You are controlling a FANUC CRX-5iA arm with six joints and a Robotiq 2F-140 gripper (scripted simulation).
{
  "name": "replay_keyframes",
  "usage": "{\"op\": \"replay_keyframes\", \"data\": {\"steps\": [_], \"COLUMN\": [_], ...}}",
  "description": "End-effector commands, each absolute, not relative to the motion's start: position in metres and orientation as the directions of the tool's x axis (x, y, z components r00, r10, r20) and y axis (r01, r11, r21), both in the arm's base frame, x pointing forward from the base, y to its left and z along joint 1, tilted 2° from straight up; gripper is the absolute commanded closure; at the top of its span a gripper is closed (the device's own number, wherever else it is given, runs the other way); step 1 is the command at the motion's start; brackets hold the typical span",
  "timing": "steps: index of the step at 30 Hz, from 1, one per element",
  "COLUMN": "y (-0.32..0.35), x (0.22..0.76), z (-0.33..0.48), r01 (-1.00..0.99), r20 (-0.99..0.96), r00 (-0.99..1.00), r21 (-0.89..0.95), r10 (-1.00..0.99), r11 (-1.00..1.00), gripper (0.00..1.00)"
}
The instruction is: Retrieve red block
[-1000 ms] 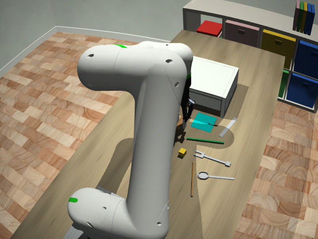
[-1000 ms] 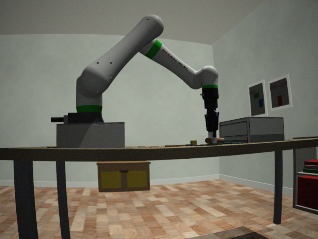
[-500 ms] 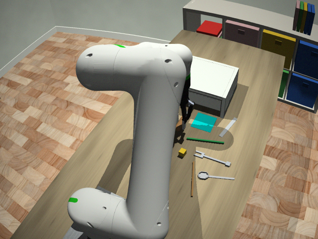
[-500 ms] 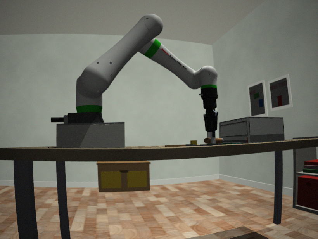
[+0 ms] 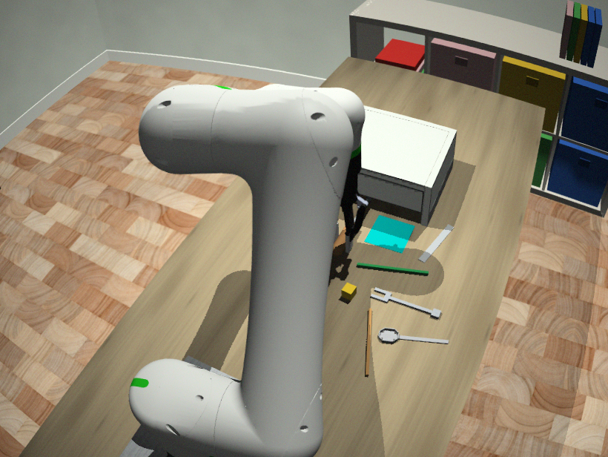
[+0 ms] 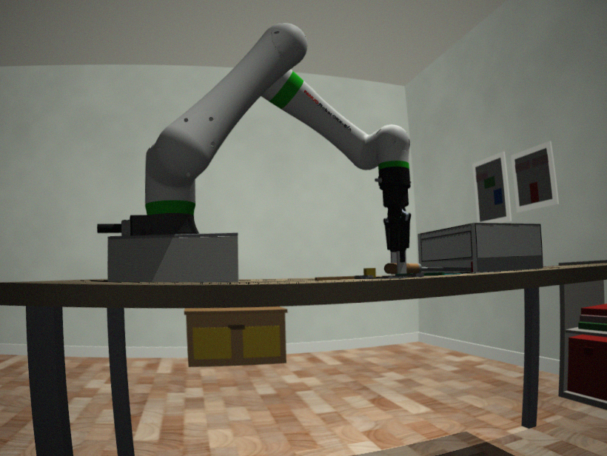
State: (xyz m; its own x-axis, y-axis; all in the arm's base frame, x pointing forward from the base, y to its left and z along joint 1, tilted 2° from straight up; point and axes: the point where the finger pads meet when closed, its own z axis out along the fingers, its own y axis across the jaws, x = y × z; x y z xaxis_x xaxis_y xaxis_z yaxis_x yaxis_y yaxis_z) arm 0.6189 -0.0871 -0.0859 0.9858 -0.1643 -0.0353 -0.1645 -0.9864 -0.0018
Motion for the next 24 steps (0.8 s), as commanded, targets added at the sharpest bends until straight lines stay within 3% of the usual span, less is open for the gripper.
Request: {"op": "replay_keyframes", "data": {"steps": [1, 24], "y": [-0.086, -0.077], "x": [0.613, 0.561], "z": [-0.085, -0.084], "r01": [-0.165, -0.165], "r20": [-0.035, -0.035], "r00": [0.986, 0.986], "r21": [-0.002, -0.002], "r10": [-0.164, -0.165], "r11": [-0.986, -0.986], "gripper": [1.0, 1.0]}}
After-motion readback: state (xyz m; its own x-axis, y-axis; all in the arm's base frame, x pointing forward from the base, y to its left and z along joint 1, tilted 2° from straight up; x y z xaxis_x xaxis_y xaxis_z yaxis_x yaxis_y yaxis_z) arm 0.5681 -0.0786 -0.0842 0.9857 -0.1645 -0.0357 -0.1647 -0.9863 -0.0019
